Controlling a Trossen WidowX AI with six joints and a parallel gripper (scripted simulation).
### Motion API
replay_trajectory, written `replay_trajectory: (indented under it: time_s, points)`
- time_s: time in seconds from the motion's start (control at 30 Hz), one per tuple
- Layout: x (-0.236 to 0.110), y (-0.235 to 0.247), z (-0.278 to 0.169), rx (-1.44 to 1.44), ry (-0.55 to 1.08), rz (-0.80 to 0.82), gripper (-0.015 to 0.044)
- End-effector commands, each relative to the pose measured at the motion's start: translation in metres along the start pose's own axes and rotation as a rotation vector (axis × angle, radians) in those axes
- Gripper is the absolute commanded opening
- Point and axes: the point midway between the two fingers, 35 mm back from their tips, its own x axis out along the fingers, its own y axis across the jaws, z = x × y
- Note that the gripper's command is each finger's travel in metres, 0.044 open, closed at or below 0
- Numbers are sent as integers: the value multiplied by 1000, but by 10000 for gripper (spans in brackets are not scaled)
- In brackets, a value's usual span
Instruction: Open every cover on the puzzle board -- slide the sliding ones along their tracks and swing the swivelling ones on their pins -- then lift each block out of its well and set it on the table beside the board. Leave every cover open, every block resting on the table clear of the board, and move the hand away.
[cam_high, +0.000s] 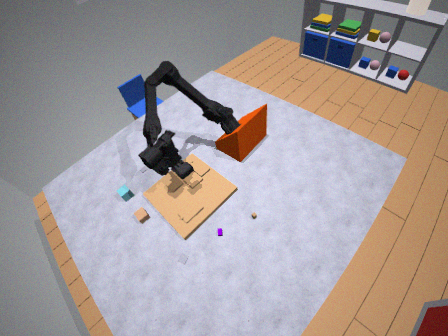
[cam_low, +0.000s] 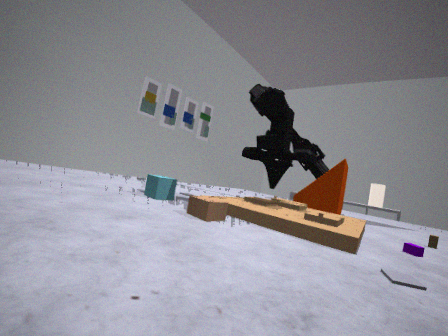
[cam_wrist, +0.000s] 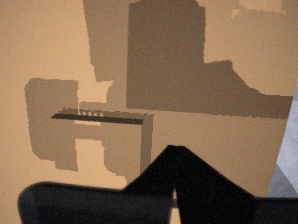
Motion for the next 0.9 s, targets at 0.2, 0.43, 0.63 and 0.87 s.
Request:
replay_trajectory:
  time_s: [0.2,0.43,0.63,0.87]
  points:
    - [11,0,-3,-9,6,-8,0]
    - [18,-1,-4,-9,6,-8,0]
    - [24,-1,-4,-9,6,-9,0]
    - [31,-2,-5,-9,6,-10,0]
